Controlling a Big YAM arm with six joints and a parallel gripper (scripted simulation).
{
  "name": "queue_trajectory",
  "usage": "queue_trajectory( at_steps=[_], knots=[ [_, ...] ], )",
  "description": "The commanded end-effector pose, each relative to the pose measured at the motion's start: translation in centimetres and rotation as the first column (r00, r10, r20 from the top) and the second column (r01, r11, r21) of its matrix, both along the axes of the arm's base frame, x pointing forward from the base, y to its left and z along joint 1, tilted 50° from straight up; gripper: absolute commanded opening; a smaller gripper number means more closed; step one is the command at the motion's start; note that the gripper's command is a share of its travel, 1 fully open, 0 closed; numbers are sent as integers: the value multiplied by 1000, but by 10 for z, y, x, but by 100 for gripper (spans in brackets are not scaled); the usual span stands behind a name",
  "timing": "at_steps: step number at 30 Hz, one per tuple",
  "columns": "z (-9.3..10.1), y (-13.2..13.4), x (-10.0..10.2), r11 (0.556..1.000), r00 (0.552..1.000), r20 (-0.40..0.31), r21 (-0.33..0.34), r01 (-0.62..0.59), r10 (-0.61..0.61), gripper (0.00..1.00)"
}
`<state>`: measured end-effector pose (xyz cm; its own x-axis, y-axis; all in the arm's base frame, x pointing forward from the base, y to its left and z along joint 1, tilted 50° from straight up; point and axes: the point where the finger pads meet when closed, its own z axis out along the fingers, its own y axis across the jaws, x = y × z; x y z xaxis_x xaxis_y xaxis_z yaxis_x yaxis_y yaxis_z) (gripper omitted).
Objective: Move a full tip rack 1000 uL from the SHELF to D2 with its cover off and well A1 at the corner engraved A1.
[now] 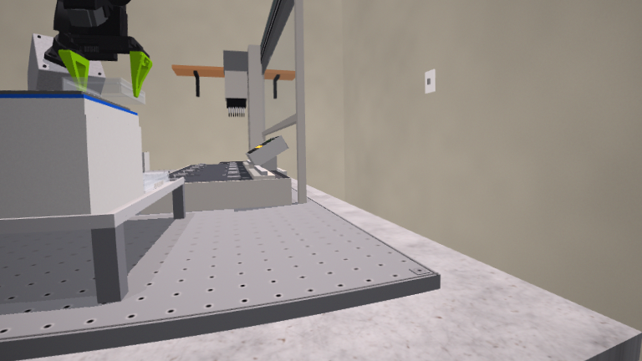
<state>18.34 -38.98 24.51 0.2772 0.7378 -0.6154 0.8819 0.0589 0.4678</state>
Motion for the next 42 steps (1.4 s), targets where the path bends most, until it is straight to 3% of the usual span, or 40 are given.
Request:
queue_trajectory(
  at_steps=[1,20,22,27,31,42],
  knots=[
    [0,-1,-1,1000,1000,-2,-11,-3,3,0],
    [0,-1,-1,1000,1000,-2,-11,-3,3,0],
    [8,-1,-14,999,1000,8,-42,3,-3,0],
    [-14,-6,-36,1000,1000,-3,-17,4,-4,0],
    [-17,-7,-45,1000,1000,-2,-21,4,-4,0],
    [-47,-12,-95,1000,1000,-7,-8,5,-5,0]
  ],
)
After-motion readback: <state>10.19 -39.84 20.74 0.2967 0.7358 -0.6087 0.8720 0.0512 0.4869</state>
